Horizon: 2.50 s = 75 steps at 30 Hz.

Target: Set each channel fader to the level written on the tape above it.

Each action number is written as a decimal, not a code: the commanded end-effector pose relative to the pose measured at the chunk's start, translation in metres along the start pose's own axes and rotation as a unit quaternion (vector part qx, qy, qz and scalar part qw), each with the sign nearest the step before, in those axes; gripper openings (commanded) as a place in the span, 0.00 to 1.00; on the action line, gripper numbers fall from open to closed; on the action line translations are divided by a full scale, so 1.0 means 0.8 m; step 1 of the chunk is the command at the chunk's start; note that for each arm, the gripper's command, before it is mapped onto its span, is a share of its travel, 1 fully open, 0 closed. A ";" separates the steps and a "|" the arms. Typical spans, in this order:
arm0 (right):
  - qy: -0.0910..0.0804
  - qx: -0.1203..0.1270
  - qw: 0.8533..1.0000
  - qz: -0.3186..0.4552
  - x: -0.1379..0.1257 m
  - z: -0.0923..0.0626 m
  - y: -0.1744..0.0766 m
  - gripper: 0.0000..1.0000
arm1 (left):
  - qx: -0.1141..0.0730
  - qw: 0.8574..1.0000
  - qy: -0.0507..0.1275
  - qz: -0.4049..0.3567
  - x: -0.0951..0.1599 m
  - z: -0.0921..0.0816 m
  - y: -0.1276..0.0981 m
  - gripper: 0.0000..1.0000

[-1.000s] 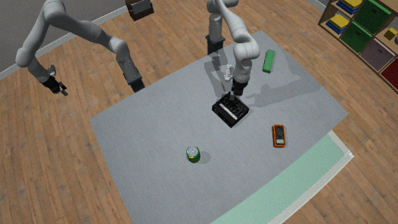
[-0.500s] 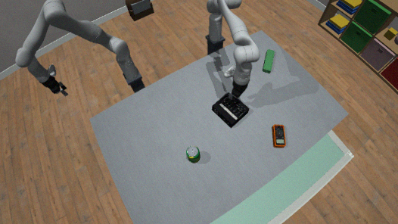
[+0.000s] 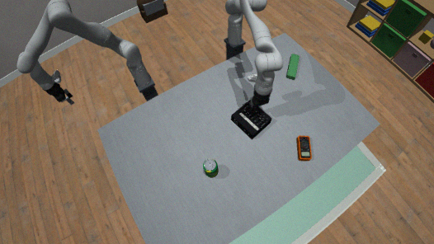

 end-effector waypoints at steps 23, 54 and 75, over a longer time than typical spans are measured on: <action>0.000 -0.001 1.000 0.000 0.000 -0.001 0.000 1.00 | -0.006 0.928 -0.005 0.373 0.016 0.019 0.021 1.00; 0.000 -0.001 1.000 0.000 0.000 -0.001 0.000 1.00 | -0.013 0.836 -0.005 0.549 0.017 0.028 0.037 1.00; 0.000 -0.001 1.000 0.000 0.000 -0.001 0.000 1.00 | -0.013 0.830 -0.005 0.557 0.017 0.028 0.038 0.00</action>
Point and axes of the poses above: on each arm, the point where the finger pads meet when closed, its own z axis out along the fingers, its own x axis across the jaws, y = z × x, the point moved 5 cm from there along -z, back along the fingers, and after that the axes turned 14 degrees about -z, right-handed, at the moved point
